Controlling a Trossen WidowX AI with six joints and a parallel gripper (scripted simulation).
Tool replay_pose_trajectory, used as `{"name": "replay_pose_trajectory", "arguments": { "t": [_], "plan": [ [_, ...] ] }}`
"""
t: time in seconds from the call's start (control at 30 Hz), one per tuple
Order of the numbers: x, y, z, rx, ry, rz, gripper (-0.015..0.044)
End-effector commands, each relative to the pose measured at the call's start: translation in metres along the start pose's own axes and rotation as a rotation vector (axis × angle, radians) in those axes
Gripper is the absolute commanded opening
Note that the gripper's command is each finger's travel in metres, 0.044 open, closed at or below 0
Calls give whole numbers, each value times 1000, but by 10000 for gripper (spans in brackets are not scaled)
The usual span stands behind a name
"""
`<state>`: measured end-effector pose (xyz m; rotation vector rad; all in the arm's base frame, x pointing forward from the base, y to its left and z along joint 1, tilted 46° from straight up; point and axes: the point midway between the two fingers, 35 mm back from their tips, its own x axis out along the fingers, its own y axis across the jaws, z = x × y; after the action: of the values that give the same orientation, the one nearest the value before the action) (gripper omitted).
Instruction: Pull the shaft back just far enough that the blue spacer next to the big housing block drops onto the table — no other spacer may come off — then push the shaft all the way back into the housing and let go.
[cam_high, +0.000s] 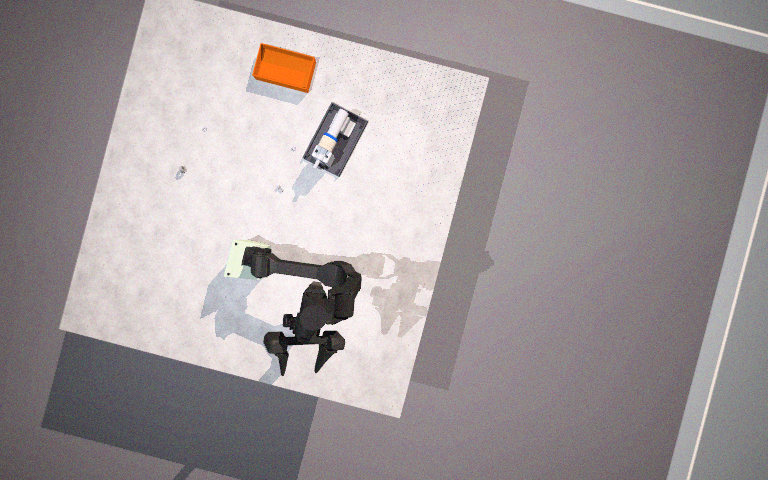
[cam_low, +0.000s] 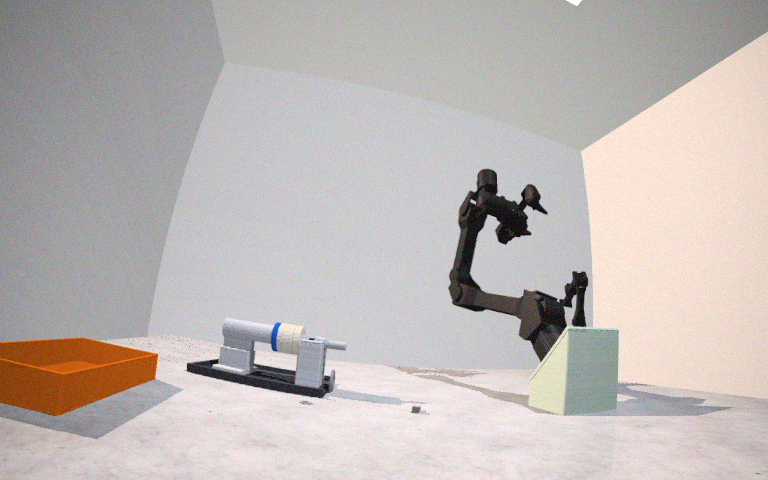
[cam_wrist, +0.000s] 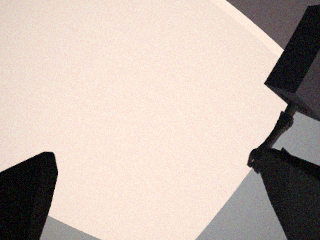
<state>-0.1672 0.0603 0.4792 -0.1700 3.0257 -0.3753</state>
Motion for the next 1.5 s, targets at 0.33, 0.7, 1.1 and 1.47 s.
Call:
{"name": "replay_pose_trajectory", "arguments": {
  "t": [0.33, 0.7, 1.1, 1.47],
  "plan": [
    [-51, 142, 29, 23, -59, 576, 440],
    [-164, 229, 83, 100, -146, 1120, 440],
    [-284, 255, 147, 229, -240, 1598, 440],
    [-428, 201, 251, 503, -379, 2244, 440]
  ]
}}
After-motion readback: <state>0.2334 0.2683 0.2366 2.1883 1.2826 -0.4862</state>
